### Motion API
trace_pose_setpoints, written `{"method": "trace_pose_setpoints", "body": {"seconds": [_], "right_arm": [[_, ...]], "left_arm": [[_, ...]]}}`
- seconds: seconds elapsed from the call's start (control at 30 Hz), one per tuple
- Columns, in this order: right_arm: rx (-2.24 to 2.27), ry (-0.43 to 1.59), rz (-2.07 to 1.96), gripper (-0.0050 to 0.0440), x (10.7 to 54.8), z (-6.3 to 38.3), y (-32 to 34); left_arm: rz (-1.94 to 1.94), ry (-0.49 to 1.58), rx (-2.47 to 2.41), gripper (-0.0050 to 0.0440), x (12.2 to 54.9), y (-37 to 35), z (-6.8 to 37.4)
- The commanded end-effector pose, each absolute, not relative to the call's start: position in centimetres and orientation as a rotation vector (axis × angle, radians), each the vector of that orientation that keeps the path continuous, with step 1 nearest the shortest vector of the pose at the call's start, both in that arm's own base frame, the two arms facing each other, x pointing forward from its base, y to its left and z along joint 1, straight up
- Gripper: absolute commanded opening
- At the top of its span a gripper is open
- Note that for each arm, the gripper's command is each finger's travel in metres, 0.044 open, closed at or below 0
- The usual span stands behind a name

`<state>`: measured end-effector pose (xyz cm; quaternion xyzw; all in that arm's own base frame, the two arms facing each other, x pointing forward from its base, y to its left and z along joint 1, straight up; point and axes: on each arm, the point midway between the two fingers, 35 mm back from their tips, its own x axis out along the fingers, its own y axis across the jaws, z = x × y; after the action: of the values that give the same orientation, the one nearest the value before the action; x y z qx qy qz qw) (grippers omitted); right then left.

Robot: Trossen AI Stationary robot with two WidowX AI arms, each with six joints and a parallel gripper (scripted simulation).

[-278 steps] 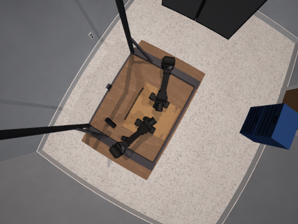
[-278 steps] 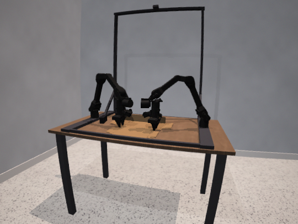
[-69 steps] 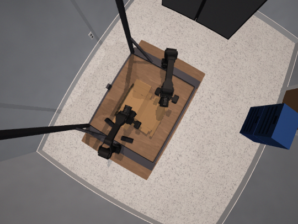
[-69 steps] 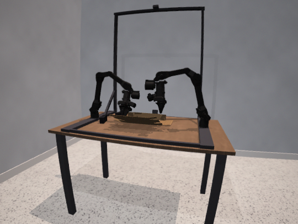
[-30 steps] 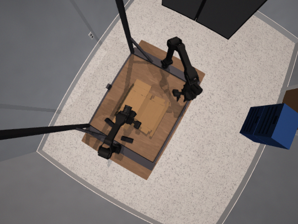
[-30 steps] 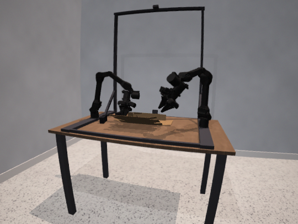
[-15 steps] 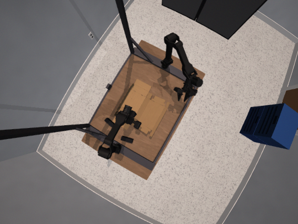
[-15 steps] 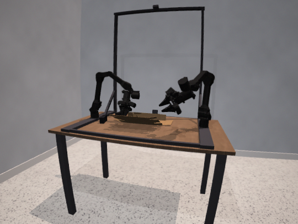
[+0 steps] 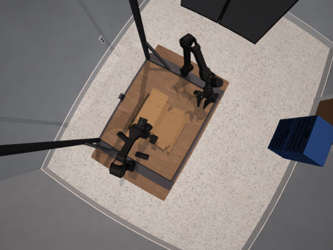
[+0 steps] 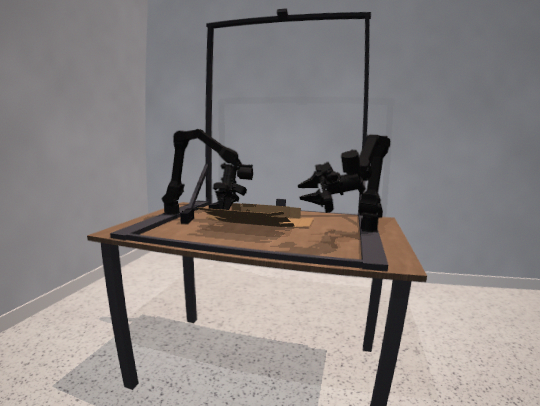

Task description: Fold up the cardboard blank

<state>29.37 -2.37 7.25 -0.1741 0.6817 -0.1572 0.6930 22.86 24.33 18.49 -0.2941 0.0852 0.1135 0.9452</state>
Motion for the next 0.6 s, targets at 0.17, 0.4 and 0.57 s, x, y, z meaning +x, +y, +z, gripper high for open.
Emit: {"method": "trace_pose_setpoints", "body": {"seconds": [0.17, 0.4, 0.57], "right_arm": [[-0.377, 1.502, -0.351, 0.0324, 29.6, 7.8, -2.3], [-0.377, 1.502, -0.351, 0.0324, 29.6, 7.8, -2.3], [-0.321, 1.472, -0.304, 0.0204, 30.7, 7.3, -0.5]], "left_arm": [[0.143, 0.052, -0.574, 0.0276, 21.1, 21.6, 18.9], [0.11, 0.023, -0.548, 0.0276, 20.5, 20.5, 19.0], [0.109, 0.025, -0.538, 0.0156, 21.4, 21.1, 17.6]]}}
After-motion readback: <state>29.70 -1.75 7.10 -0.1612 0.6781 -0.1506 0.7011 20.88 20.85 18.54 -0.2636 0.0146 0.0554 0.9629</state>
